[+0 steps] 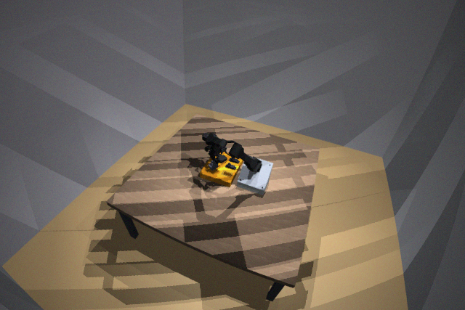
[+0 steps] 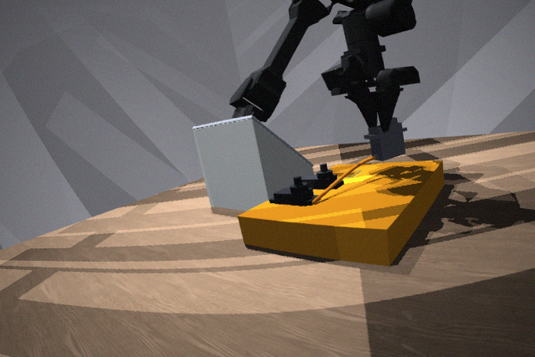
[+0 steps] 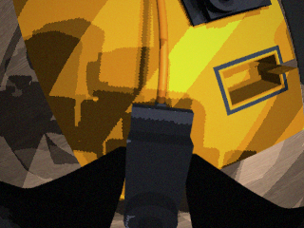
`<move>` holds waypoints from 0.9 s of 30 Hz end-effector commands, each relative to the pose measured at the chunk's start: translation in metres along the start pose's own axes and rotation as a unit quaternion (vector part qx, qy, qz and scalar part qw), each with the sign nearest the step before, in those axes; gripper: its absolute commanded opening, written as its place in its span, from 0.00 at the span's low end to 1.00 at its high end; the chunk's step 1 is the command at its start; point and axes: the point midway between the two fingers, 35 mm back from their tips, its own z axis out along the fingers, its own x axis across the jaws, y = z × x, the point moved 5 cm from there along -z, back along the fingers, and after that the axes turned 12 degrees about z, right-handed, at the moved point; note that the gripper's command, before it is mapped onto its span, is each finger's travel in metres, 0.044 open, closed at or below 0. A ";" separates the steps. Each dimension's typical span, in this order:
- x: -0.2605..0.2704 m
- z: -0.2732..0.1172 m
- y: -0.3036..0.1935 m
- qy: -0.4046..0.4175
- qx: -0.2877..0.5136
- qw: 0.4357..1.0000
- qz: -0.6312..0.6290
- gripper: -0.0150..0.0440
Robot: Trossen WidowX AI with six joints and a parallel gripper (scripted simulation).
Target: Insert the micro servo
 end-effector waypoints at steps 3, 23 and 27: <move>-0.001 -0.001 -0.001 0.000 0.002 0.995 0.101 0.25; -0.001 -0.001 -0.001 -0.001 0.002 0.901 0.435 0.25; -0.001 -0.001 -0.001 -0.001 0.002 0.868 0.496 0.25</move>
